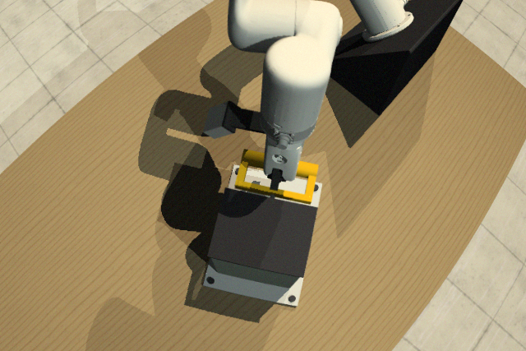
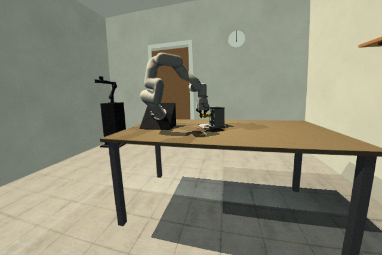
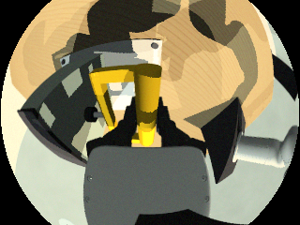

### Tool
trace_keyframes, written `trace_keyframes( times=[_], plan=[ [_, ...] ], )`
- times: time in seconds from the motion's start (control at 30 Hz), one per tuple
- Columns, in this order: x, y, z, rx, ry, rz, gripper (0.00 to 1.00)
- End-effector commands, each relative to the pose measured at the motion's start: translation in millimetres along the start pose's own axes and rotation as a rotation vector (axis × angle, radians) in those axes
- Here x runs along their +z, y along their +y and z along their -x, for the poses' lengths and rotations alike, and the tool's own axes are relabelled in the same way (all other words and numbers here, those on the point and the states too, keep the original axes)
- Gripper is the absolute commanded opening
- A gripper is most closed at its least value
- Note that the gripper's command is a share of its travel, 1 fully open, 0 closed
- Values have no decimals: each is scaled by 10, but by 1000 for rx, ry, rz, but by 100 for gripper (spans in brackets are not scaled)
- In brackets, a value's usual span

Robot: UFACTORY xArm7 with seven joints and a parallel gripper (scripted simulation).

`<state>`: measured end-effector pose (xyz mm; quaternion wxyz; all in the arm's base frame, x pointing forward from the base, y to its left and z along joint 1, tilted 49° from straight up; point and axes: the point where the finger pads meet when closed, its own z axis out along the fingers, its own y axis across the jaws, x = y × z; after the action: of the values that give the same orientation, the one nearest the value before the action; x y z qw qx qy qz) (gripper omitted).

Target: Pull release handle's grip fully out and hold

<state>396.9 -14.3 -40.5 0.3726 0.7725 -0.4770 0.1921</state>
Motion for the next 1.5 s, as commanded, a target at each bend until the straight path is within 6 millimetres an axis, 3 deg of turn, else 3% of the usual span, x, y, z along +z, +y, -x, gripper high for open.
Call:
trace_keyframes(
  times=[0.0,0.93,1.47],
  plan=[
    [-14,9,4,-1,0,-2,0],
    [-13,517,3,-1,0,-2,0],
    [-13,566,3,-1,0,-2,0]
  ],
)
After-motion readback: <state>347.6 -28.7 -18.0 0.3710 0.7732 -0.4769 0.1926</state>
